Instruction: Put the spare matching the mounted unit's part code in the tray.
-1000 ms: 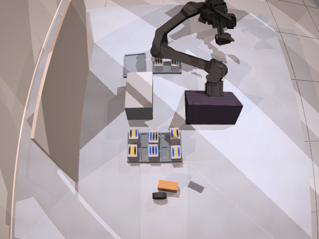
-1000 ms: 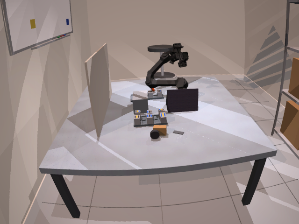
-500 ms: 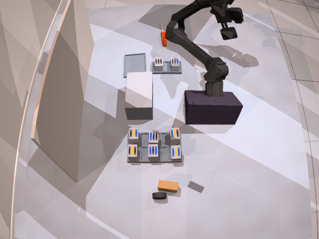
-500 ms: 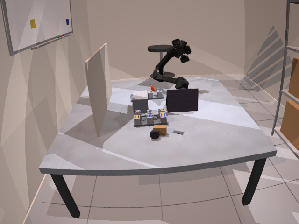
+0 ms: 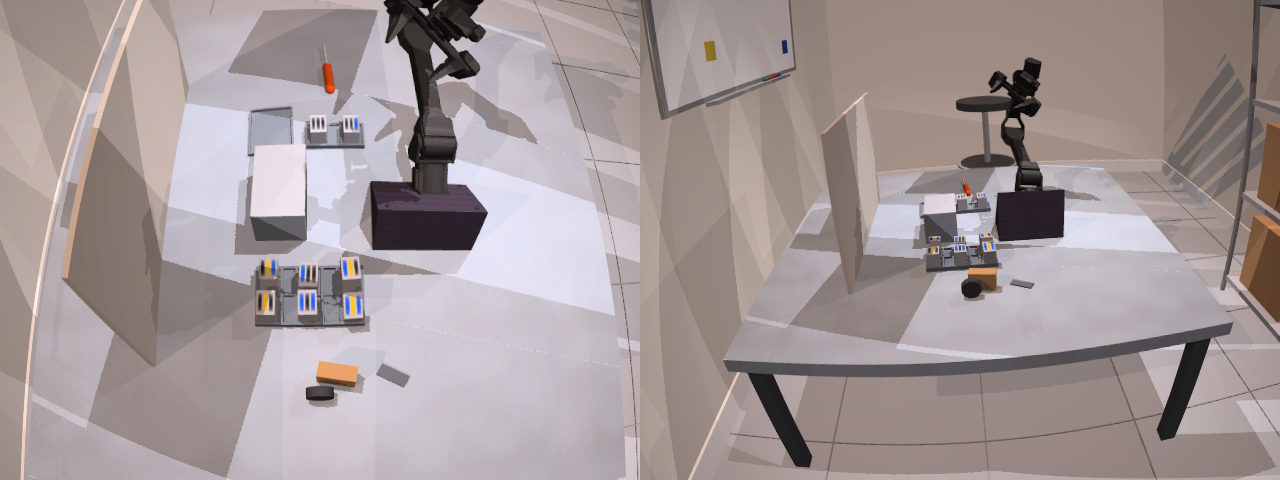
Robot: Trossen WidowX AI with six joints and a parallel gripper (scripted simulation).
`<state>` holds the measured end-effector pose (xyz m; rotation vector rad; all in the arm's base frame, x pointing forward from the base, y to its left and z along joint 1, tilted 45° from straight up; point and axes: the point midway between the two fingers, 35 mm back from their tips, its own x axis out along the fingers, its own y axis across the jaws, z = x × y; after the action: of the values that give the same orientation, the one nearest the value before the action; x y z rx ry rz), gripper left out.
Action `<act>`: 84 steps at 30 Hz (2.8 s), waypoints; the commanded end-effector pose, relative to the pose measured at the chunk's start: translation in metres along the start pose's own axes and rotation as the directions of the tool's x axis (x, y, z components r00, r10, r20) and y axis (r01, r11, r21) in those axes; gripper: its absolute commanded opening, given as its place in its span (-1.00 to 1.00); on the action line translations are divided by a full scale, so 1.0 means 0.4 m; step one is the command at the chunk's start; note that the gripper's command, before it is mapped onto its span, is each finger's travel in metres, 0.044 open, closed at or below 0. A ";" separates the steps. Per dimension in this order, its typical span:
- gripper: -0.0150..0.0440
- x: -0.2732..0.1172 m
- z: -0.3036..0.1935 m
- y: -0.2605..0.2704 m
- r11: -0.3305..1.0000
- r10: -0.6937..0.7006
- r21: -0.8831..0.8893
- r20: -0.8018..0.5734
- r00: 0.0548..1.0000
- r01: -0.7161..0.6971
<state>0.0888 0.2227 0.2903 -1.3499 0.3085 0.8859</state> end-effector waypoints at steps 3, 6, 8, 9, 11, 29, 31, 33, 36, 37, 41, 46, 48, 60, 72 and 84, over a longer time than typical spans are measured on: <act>1.00 0.163 -0.037 -0.075 0.965 0.028 0.255 -0.324 0.946 0.058; 1.00 0.246 -0.081 -0.110 0.928 0.062 0.354 -0.454 0.889 0.116; 1.00 0.300 -0.121 -0.133 0.896 0.092 0.413 -0.532 0.842 0.163; 1.00 0.327 -0.144 -0.143 0.878 0.109 0.440 -0.569 0.815 0.189; 1.00 0.377 -0.194 -0.161 0.840 0.147 0.486 -0.632 0.761 0.241; 1.00 0.645 -0.774 -0.148 0.415 0.580 0.474 -0.796 0.176 0.776; 1.00 0.648 -0.787 -0.144 0.409 0.588 0.466 -0.792 0.163 0.785; 1.00 0.648 -0.787 -0.144 0.409 0.588 0.466 -0.792 0.163 0.785; 1.00 0.648 -0.787 -0.144 0.409 0.588 0.466 -0.792 0.163 0.785; 1.00 0.648 -0.787 -0.144 0.409 0.588 0.466 -0.792 0.163 0.785; 1.00 0.648 -0.787 -0.144 0.409 0.588 0.466 -0.792 0.163 0.785; 1.00 0.648 -0.787 -0.144 0.409 0.588 0.466 -0.792 0.163 0.785; 1.00 0.651 -0.782 -0.139 0.419 0.588 0.473 -0.792 0.165 0.775; 1.00 0.727 -0.464 0.211 0.795 0.607 0.585 -0.770 0.197 -0.162; 1.00 0.673 -0.368 0.417 0.666 0.598 0.368 -0.783 0.169 -0.649; 0.53 0.677 -0.454 0.471 0.666 0.597 0.368 -0.784 0.169 -0.649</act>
<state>0.1870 0.1637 -0.0575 -1.6545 1.8222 0.7610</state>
